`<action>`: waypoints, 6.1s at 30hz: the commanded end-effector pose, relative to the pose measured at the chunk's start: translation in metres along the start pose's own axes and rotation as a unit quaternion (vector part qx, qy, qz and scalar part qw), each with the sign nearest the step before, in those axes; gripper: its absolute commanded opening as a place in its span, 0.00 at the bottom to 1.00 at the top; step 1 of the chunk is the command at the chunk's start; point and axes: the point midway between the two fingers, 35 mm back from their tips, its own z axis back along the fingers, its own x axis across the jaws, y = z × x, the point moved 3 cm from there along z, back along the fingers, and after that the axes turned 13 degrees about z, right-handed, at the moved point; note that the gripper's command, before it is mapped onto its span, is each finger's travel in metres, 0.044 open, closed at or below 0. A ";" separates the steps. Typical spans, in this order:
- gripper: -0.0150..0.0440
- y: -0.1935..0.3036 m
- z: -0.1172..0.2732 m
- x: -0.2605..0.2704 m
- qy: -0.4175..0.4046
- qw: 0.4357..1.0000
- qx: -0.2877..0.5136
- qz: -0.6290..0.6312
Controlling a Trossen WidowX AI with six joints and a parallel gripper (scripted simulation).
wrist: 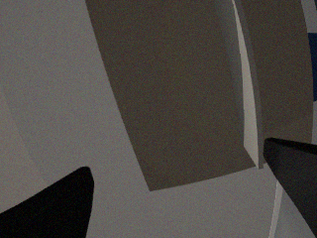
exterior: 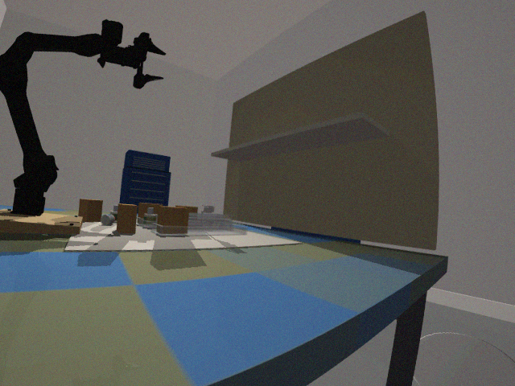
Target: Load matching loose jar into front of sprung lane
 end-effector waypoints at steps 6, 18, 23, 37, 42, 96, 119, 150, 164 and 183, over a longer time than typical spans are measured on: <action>1.00 0.055 -0.032 -0.130 0.193 0.939 0.132 0.254; 1.00 0.082 0.002 -0.300 0.391 0.688 0.388 0.473; 1.00 0.080 0.040 -0.356 0.440 0.546 0.510 0.497; 1.00 0.080 0.073 -0.383 0.460 0.448 0.592 0.487; 1.00 0.082 0.075 -0.403 0.460 0.448 0.592 0.487; 0.44 0.087 0.083 -0.463 0.460 0.448 0.592 0.487; 0.25 0.082 0.079 -0.359 0.460 0.448 0.592 0.487; 0.25 -0.038 0.037 -0.423 0.441 0.427 0.605 0.508; 0.25 -0.043 0.039 -0.449 0.440 0.425 0.605 0.509; 0.25 -0.043 0.034 -0.450 0.440 0.426 0.605 0.509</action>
